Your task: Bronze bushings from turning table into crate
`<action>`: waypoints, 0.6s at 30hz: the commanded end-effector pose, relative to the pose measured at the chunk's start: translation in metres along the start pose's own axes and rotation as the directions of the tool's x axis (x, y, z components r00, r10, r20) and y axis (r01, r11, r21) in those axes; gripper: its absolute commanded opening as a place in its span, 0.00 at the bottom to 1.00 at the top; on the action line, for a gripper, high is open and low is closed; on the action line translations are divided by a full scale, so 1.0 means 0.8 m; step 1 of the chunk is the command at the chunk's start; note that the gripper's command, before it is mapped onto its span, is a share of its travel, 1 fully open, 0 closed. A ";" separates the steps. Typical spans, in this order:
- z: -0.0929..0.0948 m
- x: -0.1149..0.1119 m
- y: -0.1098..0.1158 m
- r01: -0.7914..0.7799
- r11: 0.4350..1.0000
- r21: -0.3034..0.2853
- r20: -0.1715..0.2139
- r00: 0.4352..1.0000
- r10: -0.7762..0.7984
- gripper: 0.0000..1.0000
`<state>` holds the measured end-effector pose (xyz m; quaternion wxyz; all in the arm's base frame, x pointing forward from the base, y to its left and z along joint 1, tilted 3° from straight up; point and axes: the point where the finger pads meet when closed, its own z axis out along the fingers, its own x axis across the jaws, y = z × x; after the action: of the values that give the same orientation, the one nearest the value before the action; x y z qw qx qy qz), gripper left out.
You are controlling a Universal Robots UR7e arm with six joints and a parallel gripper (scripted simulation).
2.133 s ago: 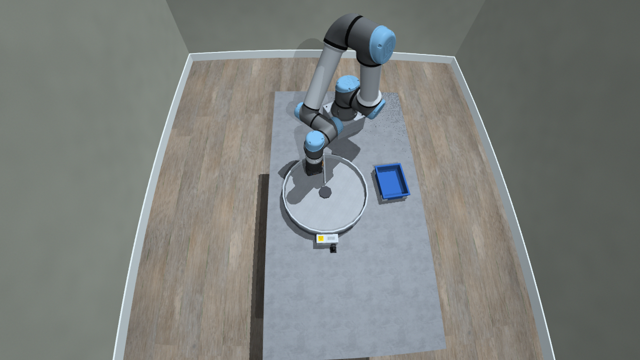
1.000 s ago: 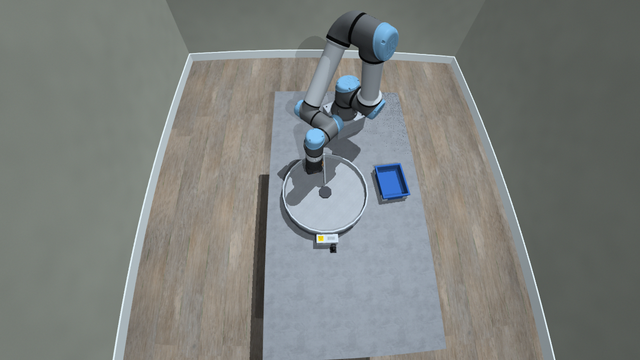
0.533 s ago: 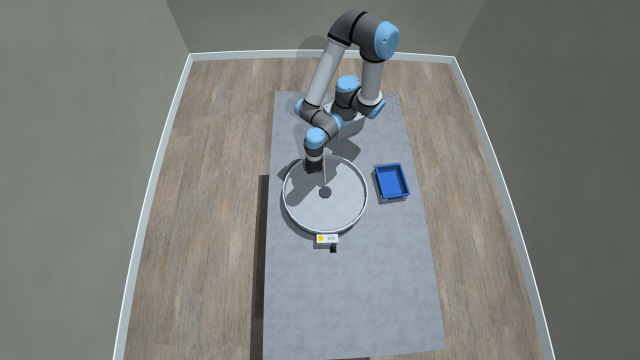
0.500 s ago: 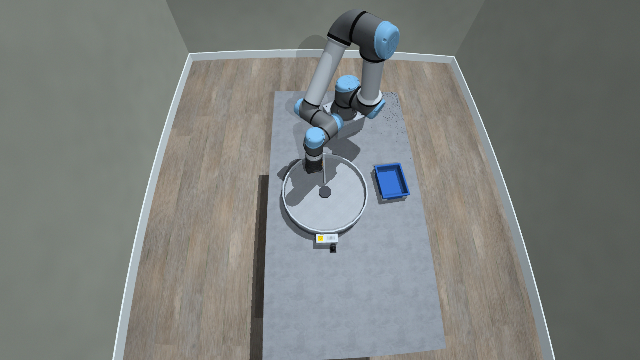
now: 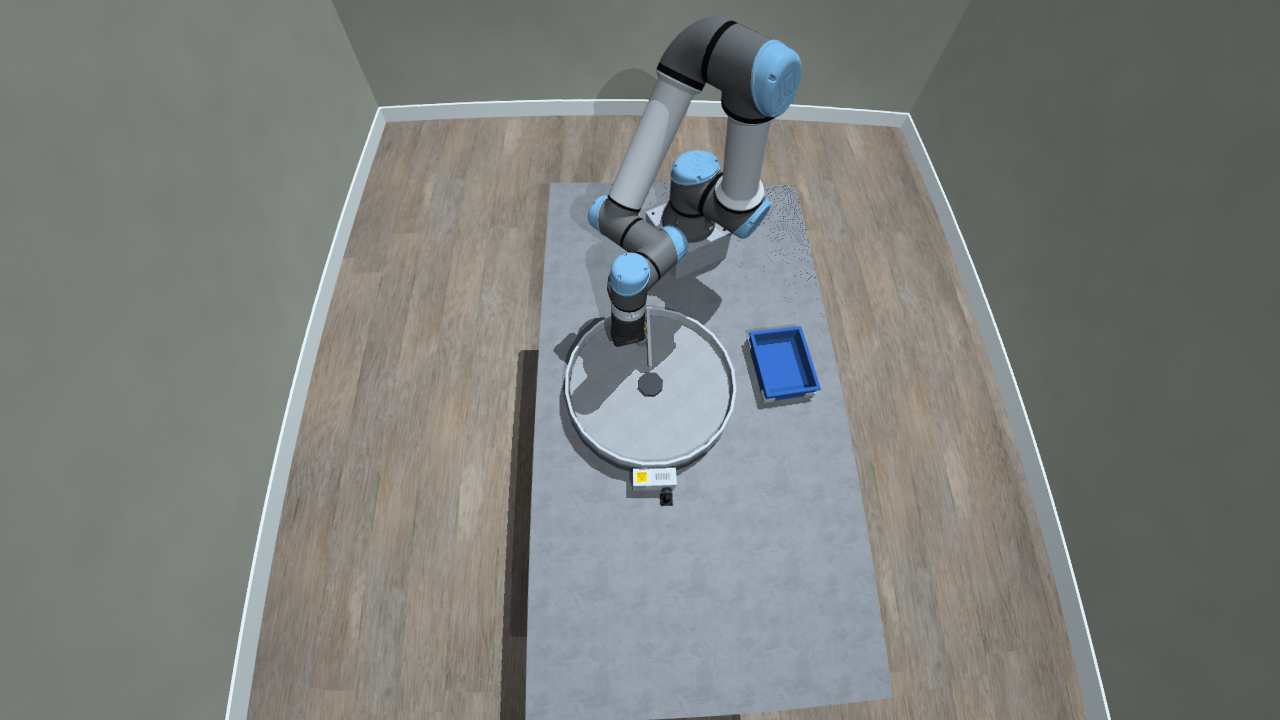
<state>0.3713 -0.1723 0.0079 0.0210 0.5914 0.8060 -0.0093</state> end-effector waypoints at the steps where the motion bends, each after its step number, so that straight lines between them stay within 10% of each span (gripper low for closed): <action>1: -0.004 -0.001 0.000 0.000 1.000 -0.001 0.001 1.000 0.000 0.00; 18: -0.013 -0.001 0.000 0.000 1.000 -0.001 0.002 1.000 0.000 0.00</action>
<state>0.3713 -0.1720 0.0164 0.0214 0.5914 0.8060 -0.0093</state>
